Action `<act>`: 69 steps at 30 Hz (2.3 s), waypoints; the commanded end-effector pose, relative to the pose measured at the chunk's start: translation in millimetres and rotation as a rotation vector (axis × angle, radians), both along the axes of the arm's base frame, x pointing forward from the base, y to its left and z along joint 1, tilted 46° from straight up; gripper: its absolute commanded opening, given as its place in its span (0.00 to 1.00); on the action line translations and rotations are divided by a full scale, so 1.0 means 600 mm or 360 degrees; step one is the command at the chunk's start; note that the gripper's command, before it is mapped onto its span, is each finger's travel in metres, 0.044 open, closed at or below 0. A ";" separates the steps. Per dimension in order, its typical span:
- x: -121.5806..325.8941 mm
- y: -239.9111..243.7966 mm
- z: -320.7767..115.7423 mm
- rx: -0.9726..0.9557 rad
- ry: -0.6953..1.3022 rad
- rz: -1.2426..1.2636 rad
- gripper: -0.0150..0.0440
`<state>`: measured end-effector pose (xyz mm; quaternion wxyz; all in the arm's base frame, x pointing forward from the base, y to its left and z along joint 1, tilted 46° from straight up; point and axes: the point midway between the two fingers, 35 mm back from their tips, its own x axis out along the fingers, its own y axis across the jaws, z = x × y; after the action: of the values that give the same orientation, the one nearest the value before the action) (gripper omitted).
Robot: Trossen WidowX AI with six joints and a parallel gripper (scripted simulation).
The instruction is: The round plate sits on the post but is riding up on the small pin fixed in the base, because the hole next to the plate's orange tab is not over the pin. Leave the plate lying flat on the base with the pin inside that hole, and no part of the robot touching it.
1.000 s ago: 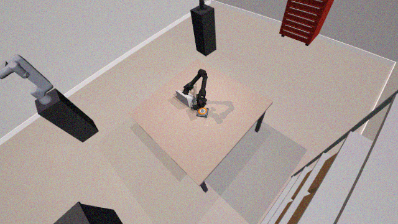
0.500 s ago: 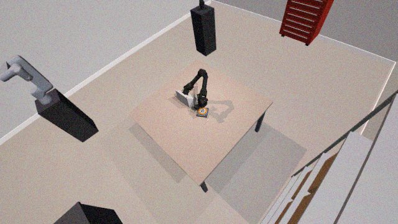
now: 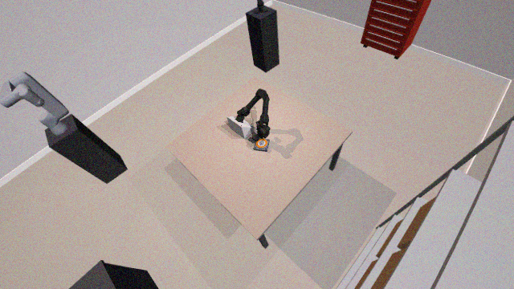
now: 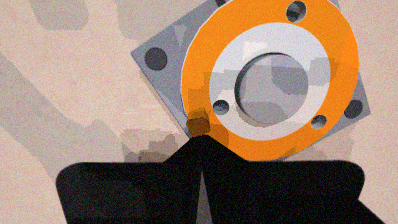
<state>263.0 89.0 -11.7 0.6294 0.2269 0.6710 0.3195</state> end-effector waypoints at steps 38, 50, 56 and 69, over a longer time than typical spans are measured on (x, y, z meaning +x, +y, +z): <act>0.077 0.013 0.020 0.0005 -0.0029 -0.0004 0.25; 0.098 0.008 0.015 0.0005 -0.0030 -0.0004 0.25; 0.103 0.006 0.013 0.0004 -0.0031 -0.0004 0.25; 0.113 0.002 0.008 0.0004 -0.0031 -0.0004 0.25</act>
<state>328.6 91.4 -2.8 0.6379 0.2266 0.6614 0.3230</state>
